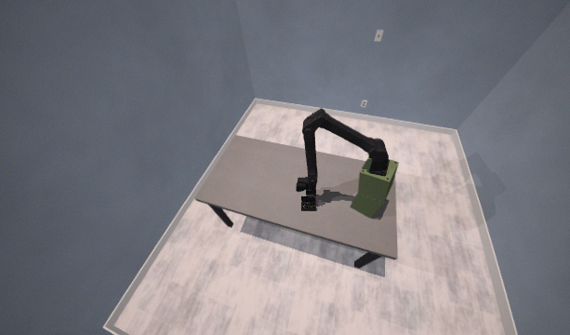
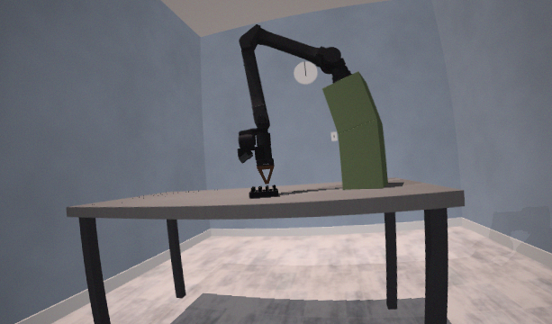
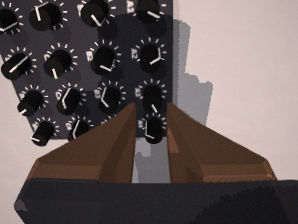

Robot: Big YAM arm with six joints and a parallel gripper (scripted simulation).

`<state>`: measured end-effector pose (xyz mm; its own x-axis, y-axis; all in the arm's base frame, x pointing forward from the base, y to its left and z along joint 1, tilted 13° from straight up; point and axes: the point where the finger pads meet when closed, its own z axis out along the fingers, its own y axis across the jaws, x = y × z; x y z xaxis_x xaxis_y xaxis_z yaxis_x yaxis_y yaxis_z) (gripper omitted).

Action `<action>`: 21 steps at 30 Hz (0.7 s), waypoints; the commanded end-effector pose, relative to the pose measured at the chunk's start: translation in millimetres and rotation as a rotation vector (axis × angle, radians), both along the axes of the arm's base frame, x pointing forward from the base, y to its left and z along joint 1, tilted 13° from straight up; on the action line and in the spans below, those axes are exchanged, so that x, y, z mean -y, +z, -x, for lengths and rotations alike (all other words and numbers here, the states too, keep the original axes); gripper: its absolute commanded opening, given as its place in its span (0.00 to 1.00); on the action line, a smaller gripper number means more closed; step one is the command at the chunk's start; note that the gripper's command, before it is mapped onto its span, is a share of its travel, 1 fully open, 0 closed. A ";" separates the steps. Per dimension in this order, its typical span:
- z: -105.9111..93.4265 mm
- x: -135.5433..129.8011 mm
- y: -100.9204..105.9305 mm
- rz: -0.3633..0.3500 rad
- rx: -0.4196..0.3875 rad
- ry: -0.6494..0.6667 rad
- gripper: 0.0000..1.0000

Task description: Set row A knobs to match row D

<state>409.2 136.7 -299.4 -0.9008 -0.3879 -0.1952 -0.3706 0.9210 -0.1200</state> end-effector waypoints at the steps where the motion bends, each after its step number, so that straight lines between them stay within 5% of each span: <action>1: -2.8 2.3 -2.2 -0.001 0.005 0.007 0.19; 21: 3.0 5.3 -2.2 -0.001 0.003 0.006 0.19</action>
